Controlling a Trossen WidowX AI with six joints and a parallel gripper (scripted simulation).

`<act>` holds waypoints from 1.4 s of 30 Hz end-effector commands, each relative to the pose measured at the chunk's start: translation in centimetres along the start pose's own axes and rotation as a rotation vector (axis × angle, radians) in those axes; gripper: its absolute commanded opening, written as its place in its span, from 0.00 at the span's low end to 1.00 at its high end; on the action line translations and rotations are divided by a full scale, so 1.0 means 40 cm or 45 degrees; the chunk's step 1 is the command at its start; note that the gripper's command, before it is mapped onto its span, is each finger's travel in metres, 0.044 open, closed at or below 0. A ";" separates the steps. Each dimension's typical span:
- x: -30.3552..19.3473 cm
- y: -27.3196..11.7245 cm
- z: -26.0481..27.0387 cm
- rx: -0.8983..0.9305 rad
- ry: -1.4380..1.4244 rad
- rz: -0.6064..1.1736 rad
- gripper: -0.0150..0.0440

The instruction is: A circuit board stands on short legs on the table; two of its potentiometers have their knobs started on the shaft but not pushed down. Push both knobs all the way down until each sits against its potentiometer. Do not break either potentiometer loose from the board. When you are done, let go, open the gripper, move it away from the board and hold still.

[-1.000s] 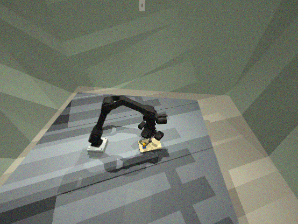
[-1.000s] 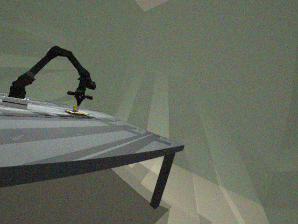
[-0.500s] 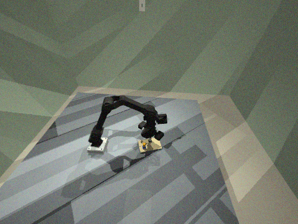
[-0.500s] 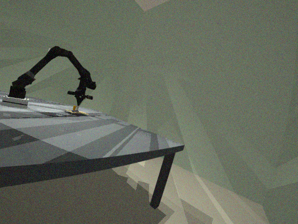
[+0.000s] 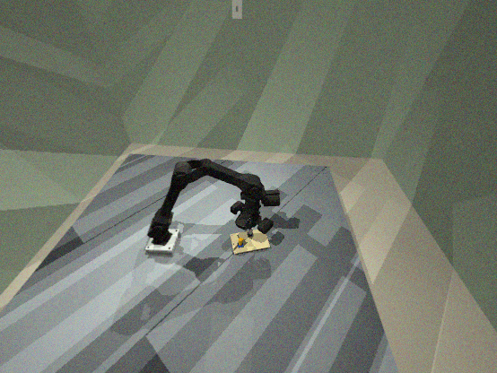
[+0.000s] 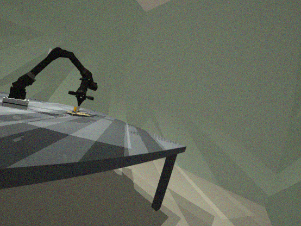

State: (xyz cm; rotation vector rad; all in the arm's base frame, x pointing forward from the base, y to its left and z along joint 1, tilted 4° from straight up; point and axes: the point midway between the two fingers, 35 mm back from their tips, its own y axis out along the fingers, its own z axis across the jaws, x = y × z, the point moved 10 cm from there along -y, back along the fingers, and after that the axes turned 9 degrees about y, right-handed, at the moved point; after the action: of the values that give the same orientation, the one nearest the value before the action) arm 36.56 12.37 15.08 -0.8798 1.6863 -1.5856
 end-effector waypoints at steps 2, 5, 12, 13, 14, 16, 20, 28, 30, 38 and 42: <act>-0.003 -0.026 0.001 0.005 -0.001 0.013 0.25; -0.002 -0.035 0.001 0.005 -0.001 0.013 0.25; 0.000 -0.020 0.000 -0.001 0.002 -0.001 0.52; 0.000 -0.020 0.000 -0.001 0.002 -0.001 0.57; 0.000 -0.020 0.000 -0.001 0.002 -0.001 0.61; 0.017 -0.028 -0.007 -0.001 0.002 -0.001 0.70; 0.118 -0.065 -0.057 -0.001 0.001 -0.001 0.88; 0.312 -0.081 -0.172 -0.002 0.000 0.000 1.00; 0.316 -0.080 -0.175 -0.002 0.000 0.000 1.00; 0.316 -0.080 -0.175 -0.002 0.000 0.000 1.00; 0.316 -0.080 -0.175 -0.002 0.000 0.000 1.00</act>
State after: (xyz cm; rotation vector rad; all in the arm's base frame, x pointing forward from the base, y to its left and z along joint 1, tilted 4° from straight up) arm 23.88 5.72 18.59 -0.8766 1.6911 -1.5860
